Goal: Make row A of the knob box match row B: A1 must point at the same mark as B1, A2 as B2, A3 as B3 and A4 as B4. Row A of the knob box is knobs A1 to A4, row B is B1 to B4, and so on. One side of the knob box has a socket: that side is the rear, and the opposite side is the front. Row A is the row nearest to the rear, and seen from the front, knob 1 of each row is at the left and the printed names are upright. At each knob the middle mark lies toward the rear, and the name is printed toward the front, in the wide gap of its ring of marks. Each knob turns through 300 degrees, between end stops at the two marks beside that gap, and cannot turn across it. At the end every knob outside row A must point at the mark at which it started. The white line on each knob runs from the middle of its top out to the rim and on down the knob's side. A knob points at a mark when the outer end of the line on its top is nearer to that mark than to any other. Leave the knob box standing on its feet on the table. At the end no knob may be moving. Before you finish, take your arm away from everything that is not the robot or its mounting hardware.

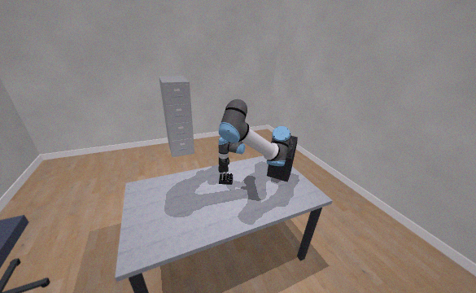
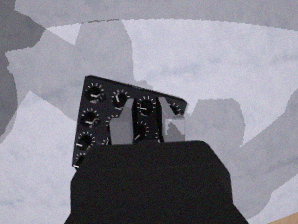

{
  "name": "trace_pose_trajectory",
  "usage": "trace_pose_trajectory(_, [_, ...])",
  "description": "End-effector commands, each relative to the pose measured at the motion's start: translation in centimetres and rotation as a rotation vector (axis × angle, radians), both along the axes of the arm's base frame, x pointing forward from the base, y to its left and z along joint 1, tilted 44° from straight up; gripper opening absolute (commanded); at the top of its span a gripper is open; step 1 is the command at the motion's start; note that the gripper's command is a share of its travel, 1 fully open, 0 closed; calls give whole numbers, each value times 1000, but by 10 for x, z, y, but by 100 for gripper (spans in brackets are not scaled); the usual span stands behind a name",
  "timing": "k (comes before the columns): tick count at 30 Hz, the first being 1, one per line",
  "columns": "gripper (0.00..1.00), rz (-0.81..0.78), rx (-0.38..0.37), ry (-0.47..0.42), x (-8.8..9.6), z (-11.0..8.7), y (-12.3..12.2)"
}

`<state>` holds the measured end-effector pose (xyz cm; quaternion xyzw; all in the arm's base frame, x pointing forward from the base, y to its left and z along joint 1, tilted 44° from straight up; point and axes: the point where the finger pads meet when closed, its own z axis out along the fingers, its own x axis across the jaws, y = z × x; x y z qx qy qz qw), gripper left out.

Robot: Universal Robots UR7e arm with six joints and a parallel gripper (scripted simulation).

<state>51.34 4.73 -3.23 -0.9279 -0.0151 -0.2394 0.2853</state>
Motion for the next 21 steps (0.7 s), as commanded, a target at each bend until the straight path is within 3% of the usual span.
trace_pose_trajectory(1, [46,1,-2,-2,3,-3,2])
trace_pose_trajectory(21, [46,0,-2,-2,5,-7,5])
